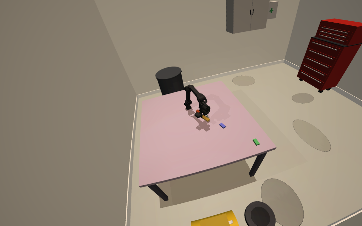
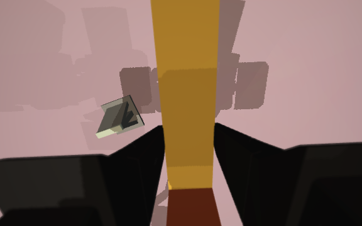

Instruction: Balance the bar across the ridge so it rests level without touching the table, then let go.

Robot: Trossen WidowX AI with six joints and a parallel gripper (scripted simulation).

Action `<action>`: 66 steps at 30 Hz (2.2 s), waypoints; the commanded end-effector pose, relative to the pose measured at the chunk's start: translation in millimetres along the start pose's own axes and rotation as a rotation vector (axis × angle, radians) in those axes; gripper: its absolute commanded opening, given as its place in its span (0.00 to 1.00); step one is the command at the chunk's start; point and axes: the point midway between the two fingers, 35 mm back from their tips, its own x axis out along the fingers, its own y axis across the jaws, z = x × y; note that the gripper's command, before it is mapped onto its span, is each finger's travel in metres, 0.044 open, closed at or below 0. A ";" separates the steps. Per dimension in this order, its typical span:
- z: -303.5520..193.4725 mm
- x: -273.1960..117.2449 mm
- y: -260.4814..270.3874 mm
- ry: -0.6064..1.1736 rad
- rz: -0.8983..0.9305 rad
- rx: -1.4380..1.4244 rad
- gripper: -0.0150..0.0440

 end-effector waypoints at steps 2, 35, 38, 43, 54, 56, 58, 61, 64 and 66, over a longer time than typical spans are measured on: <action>1.0 -1.8 18.0 -0.004 -0.004 -0.071 0.25; 0.5 14.5 93.3 -0.005 0.003 -0.306 0.25; 0.5 19.4 93.4 -0.005 0.003 -0.306 0.25; 0.2 27.5 93.4 -0.005 0.003 -0.306 0.25; -0.9 41.1 93.5 -0.005 0.003 -0.306 0.25; -0.8 41.0 93.5 -0.005 0.003 -0.306 0.25; -0.8 41.0 93.5 -0.005 0.003 -0.306 0.25; -0.9 40.4 93.5 -0.005 0.003 -0.306 0.25; -0.8 39.7 93.5 -0.005 0.003 -0.306 0.25; -0.8 39.8 93.5 -0.005 0.003 -0.306 0.25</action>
